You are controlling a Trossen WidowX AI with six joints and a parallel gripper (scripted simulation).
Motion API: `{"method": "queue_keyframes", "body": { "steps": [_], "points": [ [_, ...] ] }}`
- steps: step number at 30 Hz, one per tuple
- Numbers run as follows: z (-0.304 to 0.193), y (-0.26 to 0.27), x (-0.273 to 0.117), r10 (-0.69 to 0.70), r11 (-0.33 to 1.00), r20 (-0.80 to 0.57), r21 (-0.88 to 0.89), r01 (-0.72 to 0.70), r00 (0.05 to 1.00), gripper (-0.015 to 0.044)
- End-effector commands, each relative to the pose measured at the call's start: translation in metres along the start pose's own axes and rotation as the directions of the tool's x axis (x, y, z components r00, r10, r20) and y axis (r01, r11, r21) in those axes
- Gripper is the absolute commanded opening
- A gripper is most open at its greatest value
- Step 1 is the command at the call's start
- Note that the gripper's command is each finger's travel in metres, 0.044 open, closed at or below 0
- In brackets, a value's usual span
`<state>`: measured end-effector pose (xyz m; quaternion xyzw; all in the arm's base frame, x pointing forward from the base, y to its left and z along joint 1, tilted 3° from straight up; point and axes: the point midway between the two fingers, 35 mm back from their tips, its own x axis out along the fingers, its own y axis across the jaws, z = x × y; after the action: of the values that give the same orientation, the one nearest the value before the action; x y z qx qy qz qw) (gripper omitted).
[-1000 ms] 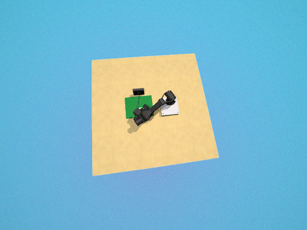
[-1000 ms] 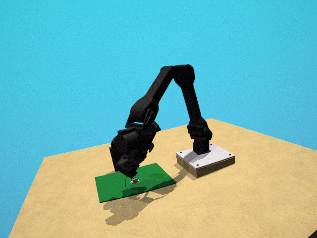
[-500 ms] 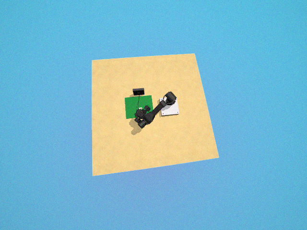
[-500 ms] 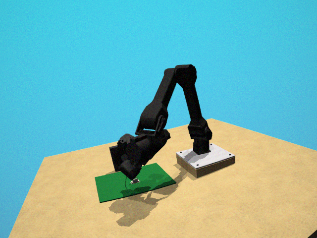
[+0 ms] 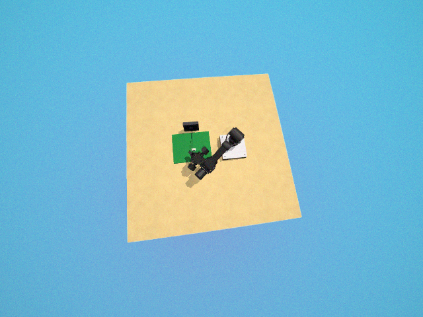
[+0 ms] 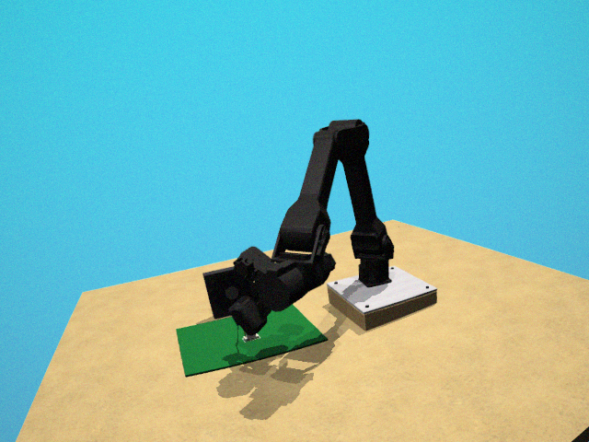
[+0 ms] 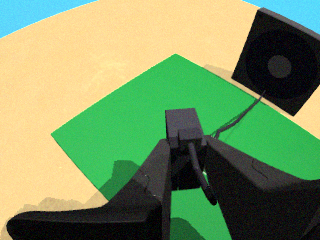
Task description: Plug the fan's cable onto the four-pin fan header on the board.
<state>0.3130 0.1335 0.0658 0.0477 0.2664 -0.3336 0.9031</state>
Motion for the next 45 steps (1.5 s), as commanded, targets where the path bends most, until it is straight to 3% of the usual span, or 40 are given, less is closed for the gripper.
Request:
{"method": "queue_keyframes", "body": {
  "steps": [1,20,45],
  "points": [
    [-0.001,-0.002,-0.003,0.009,1.000,0.061,0.012,-0.009,0.998,0.0000],
    [0.000,-0.007,-0.025,0.069,0.993,0.304,0.072,-0.095,0.950,0.0000],
    [0.008,-0.007,-0.028,0.066,0.994,0.287,0.069,-0.089,0.956,0.0000]
  ]
}}
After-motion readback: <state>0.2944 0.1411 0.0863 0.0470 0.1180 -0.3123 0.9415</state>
